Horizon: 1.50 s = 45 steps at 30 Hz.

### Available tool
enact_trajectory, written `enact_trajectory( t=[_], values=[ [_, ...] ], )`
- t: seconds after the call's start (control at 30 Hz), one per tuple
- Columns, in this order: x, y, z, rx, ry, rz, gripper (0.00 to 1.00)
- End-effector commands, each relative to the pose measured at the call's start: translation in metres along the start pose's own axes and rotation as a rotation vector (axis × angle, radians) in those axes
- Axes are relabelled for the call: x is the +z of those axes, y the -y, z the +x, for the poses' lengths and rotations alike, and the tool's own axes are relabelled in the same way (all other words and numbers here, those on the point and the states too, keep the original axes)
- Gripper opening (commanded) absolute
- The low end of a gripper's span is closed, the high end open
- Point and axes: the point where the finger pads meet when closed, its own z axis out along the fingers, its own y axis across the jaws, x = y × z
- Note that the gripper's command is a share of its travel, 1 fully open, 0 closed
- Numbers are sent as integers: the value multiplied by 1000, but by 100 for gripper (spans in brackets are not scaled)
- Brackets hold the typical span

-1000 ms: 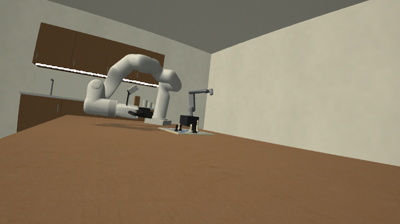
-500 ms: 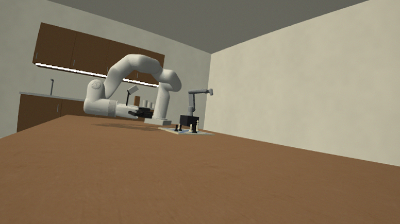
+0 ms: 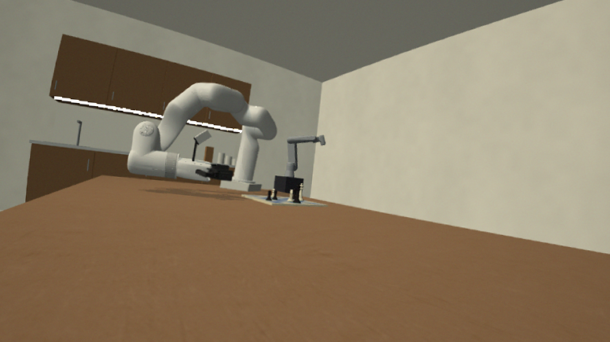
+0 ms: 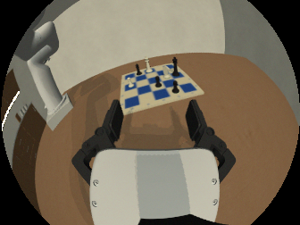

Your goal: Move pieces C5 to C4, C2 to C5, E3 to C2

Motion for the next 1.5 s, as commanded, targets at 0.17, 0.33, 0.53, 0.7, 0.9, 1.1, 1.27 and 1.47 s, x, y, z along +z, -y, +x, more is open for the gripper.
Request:
enact_trajectory(
  t=[0.17, 0.33, 0.53, 0.7, 0.9, 1.1, 1.27, 1.47],
  values=[
    [-1, -1, 2, -3, 3, 0, 100],
    [-1, 0, 4, -3, 2, -1, 100],
    [-1, 5, 30, -4, 2, -1, 100],
    [-1, 10, 64, -4, 2, -1, 100],
    [-1, 14, 84, -4, 2, -1, 100],
    [-1, 15, 91, -4, 2, -1, 100],
    [11, 13, 87, 10, 56, 17, 100],
    [53, 13, 80, 39, 257, 81, 100]
  ],
)
